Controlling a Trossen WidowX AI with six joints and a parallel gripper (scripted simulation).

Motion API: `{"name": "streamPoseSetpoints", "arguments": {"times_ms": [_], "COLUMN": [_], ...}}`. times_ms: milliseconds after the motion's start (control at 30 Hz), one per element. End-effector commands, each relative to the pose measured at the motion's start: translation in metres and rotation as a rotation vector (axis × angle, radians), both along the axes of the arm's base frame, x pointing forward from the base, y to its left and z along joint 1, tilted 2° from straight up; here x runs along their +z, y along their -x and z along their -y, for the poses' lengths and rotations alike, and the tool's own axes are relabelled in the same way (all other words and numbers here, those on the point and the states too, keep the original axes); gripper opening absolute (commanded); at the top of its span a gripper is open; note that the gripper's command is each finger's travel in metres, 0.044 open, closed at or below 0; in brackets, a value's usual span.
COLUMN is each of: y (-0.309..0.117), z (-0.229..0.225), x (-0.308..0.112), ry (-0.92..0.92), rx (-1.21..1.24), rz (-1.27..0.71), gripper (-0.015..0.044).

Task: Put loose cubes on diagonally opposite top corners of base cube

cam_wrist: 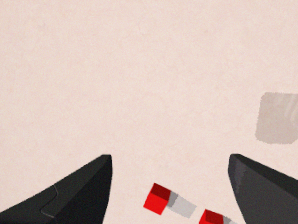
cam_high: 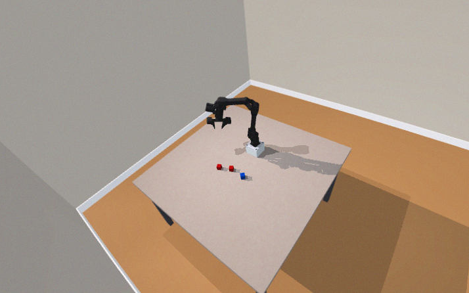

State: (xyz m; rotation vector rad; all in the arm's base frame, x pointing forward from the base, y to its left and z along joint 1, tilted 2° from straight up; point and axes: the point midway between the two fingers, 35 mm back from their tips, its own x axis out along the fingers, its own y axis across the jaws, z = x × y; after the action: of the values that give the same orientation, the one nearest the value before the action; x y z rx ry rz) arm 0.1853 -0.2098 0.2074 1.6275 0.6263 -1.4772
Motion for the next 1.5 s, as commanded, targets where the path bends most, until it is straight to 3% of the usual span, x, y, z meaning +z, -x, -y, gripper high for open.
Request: {"name": "streamPoseSetpoints", "arguments": {"times_ms": [0, 367, 767, 967, 1167, 1467], "y": [-0.025, -0.097, -0.155, -0.158, -0.16, -0.16], "z": [-0.006, -0.05, -0.126, -0.131, -0.132, -0.132], "x": [-0.014, -0.059, -0.115, -0.125, -0.179, -0.195], "ry": [-0.01, -0.018, -0.02, -0.02, -0.02, -0.02], "rx": [0.15, 0.634, 1.157, 1.186, 1.186, 1.186], "rz": [-0.033, -0.119, -0.207, -0.211, -0.212, -0.212], "gripper": [0.0265, 0.0265, 0.0265, 0.0265, 0.0265, 0.0265]}}
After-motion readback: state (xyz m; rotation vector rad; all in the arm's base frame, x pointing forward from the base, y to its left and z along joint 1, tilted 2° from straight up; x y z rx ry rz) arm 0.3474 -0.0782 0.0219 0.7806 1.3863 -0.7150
